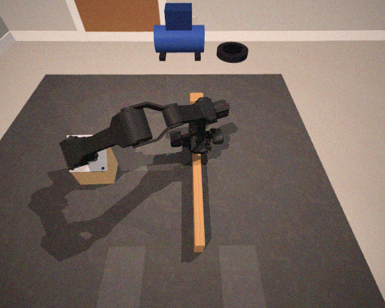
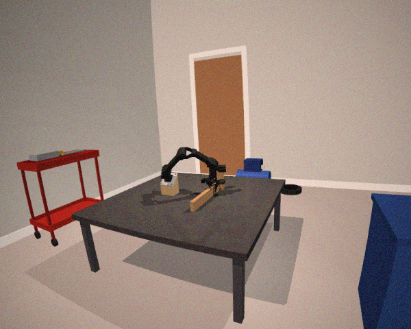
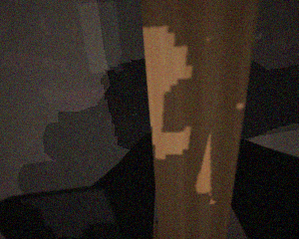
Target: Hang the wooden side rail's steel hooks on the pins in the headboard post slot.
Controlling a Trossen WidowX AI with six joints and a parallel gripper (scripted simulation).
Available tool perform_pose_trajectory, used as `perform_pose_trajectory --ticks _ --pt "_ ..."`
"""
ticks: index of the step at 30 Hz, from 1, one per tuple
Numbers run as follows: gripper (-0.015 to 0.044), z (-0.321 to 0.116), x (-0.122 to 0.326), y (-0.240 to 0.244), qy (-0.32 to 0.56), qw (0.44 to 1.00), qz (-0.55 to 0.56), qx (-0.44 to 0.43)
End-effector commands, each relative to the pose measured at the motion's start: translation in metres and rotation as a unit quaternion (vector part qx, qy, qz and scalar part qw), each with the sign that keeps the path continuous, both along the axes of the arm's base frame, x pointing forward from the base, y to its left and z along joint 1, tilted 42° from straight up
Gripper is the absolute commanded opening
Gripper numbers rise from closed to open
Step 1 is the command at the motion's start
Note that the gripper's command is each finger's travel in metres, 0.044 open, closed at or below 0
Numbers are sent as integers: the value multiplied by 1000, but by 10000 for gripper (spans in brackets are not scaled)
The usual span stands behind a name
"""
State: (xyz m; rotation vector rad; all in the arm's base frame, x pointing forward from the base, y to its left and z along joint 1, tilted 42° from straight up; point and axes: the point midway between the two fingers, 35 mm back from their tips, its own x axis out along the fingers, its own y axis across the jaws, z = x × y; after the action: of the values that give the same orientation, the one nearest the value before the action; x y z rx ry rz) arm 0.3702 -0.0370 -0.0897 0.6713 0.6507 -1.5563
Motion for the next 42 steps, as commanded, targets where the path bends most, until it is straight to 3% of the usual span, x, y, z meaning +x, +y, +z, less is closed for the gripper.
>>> perform_pose_trajectory --ticks 1,42 --pt "0 4 3 5 -6 1000 5 2" --pt "0 10 4 10 -6 1000 5 2"
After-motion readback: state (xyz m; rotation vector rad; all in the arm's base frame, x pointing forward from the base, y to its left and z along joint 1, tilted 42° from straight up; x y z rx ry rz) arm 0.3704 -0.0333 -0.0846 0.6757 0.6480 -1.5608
